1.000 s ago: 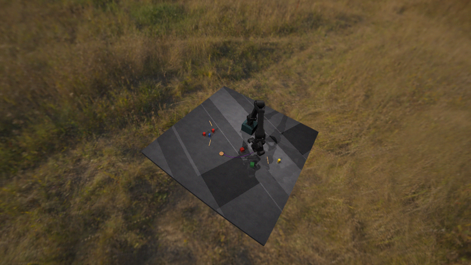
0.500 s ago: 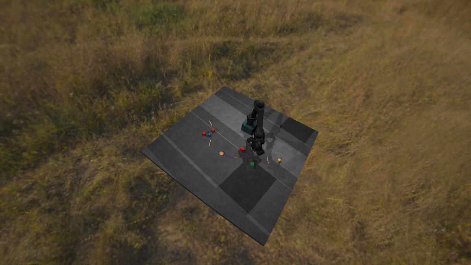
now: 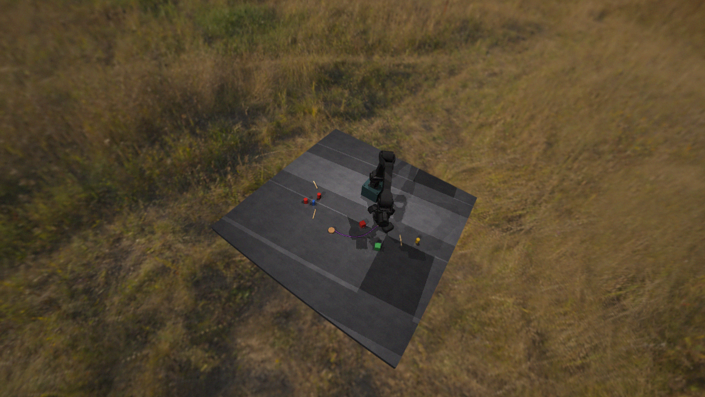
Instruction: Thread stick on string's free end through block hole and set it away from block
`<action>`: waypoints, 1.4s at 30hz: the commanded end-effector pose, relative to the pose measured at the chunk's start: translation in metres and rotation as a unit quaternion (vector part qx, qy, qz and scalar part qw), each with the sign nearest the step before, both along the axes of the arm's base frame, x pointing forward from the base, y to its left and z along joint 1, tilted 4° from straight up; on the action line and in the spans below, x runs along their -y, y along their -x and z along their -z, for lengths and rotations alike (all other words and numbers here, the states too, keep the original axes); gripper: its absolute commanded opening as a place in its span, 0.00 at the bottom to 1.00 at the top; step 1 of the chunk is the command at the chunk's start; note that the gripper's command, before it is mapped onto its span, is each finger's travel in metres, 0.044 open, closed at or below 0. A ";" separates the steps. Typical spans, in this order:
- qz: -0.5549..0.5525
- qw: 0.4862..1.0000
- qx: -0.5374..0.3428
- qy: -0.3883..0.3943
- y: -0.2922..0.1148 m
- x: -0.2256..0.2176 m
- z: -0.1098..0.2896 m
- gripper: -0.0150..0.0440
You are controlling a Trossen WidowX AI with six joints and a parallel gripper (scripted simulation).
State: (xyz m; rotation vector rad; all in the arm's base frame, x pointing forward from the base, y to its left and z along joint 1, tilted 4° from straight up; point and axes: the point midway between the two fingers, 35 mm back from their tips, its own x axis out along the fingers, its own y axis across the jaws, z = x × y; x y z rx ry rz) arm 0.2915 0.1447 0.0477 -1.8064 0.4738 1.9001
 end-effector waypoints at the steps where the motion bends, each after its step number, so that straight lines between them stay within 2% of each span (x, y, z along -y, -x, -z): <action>1: -0.003 1.000 -0.006 -0.006 -0.004 0.003 -0.005 0.25; 42: -0.009 0.997 -0.064 -0.048 -0.017 0.036 -0.044 0.25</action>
